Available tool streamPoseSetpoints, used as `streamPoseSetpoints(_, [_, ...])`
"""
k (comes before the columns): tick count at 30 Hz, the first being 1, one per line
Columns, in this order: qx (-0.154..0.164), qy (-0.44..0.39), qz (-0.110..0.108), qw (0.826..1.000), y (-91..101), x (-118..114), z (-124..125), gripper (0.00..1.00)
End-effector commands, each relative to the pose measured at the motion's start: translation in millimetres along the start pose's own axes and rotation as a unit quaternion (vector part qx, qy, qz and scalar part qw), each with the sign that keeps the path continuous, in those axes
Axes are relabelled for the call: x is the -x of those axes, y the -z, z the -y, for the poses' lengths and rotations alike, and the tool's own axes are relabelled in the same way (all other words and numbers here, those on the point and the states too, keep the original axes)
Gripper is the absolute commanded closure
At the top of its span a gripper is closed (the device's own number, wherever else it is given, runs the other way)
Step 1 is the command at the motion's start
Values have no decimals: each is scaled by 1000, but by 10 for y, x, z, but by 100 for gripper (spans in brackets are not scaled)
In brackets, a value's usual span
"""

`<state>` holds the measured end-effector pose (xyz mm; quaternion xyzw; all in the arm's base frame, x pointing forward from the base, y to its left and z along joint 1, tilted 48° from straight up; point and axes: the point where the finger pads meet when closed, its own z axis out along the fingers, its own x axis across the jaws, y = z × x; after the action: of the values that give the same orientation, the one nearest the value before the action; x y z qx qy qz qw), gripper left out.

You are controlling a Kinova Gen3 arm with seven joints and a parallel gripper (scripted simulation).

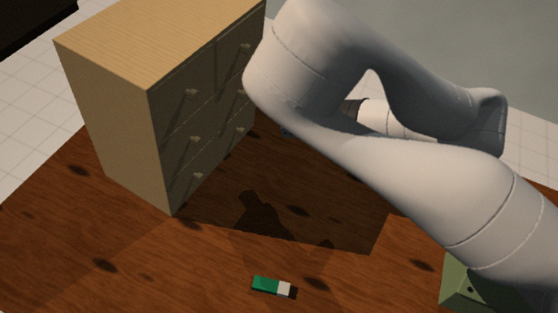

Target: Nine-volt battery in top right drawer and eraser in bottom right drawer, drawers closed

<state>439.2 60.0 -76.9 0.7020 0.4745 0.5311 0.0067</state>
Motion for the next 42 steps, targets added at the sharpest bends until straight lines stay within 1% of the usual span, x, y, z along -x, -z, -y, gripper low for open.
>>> streamPoseSetpoints(1, [2, -2, 1, 1000, -2, 15, 24, 100])
streamPoseSetpoints(9, [10, -2, 2, 1000, -16, 17, 30, 100])
streamPoseSetpoints(19, [11, -2, 2, 1000, -18, 17, 32, 100])
streamPoseSetpoints(20, [11, -2, 2, 1000, -18, 17, 32, 33])
streamPoseSetpoints(42, [11, -2, 2, 1000, -22, 17, 33, 33])
